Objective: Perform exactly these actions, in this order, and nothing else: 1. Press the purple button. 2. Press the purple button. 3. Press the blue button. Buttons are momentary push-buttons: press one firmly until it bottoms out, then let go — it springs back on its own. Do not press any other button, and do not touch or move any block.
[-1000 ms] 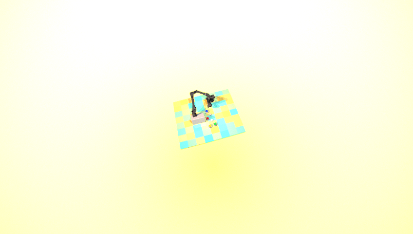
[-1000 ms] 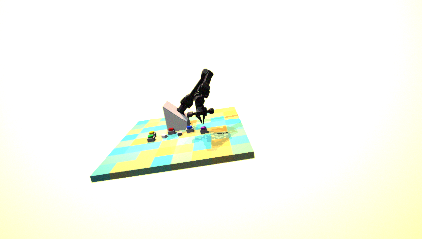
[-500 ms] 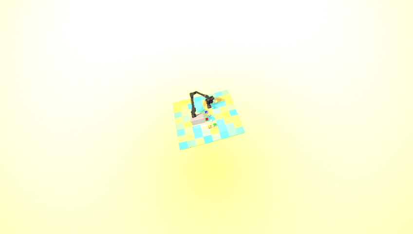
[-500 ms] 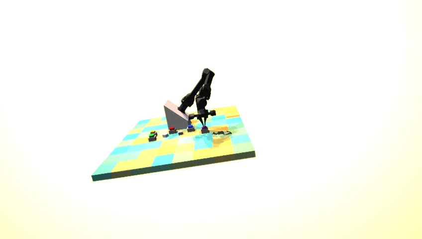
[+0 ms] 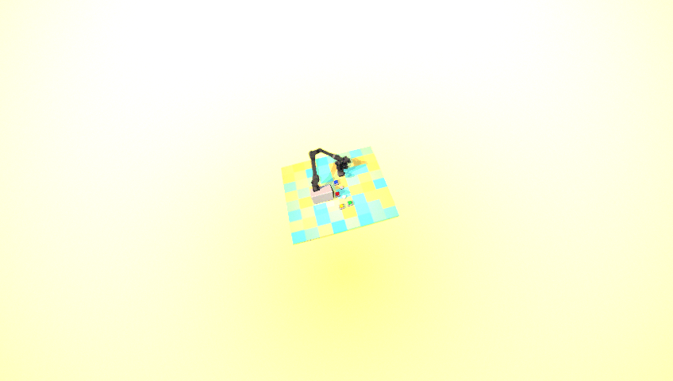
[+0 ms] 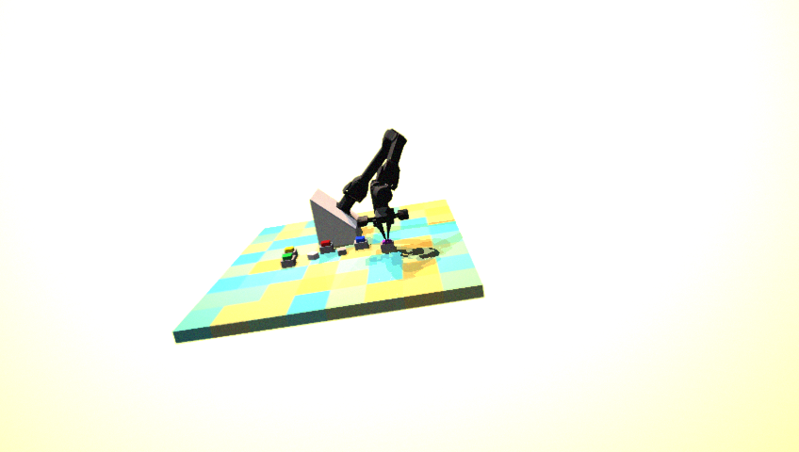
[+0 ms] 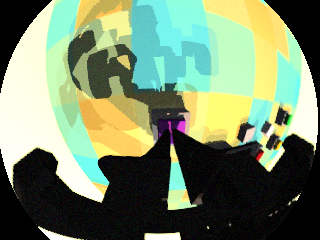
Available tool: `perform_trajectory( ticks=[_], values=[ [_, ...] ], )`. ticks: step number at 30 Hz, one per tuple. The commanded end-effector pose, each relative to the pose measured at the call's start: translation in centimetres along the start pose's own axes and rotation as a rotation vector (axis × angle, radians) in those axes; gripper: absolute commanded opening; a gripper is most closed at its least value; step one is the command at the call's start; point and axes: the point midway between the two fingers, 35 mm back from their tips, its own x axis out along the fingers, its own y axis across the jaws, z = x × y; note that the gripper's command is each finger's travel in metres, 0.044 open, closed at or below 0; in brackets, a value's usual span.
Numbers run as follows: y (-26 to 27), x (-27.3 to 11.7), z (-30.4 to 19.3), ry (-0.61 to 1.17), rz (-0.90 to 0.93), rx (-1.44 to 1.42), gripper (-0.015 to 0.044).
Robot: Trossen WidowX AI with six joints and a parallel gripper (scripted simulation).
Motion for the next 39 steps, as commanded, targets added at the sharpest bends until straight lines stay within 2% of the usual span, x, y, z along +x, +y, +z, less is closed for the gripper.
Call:
perform_trajectory(
  ticks=[1,4,8,39],
  values=[
    [-0.1,0.1,-0.1,0.005,-0.005,0.006,0.0020],
    [0.0,-0.3,0.0,0.000,-0.001,0.000,0.0020],
    [-0.1,-3.2,-0.1,0.005,-0.007,0.006,0.0020],
    [-0.1,0.1,-0.1,0.005,-0.005,0.006,0.0020]
  ],
)
